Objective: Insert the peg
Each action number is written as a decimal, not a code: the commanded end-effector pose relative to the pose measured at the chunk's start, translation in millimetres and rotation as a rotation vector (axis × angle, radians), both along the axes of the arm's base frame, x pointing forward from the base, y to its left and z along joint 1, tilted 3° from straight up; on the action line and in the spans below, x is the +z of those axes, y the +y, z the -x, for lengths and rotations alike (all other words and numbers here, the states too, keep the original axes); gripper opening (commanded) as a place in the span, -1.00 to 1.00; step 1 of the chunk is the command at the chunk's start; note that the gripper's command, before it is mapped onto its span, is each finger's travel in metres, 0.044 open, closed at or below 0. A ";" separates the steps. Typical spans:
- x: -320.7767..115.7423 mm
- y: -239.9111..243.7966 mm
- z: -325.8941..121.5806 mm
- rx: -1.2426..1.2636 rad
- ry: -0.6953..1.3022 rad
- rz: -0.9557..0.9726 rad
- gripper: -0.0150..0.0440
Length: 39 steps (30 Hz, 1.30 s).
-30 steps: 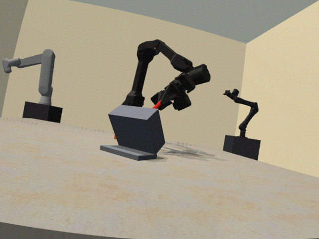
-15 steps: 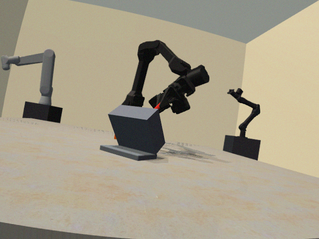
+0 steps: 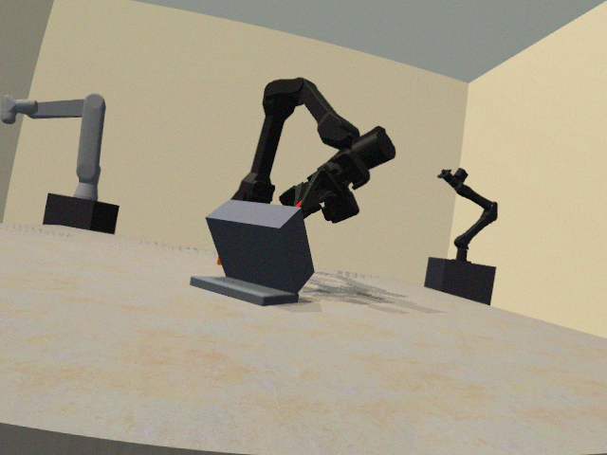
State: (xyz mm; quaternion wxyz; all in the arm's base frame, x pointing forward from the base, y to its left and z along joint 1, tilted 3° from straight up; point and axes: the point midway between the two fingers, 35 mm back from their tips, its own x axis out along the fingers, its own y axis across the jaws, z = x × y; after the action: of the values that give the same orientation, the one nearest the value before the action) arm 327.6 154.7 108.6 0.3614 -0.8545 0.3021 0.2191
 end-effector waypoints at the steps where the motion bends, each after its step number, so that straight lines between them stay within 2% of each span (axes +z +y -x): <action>1: -5.3 -3.5 0.0 -0.004 0.000 0.011 -0.49; 39: -15.3 -11.2 -19.3 -0.016 -0.021 -0.002 -0.49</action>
State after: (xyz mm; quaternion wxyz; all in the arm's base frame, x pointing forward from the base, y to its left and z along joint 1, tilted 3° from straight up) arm 346.8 143.3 92.9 0.3665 -0.8541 0.3051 0.2075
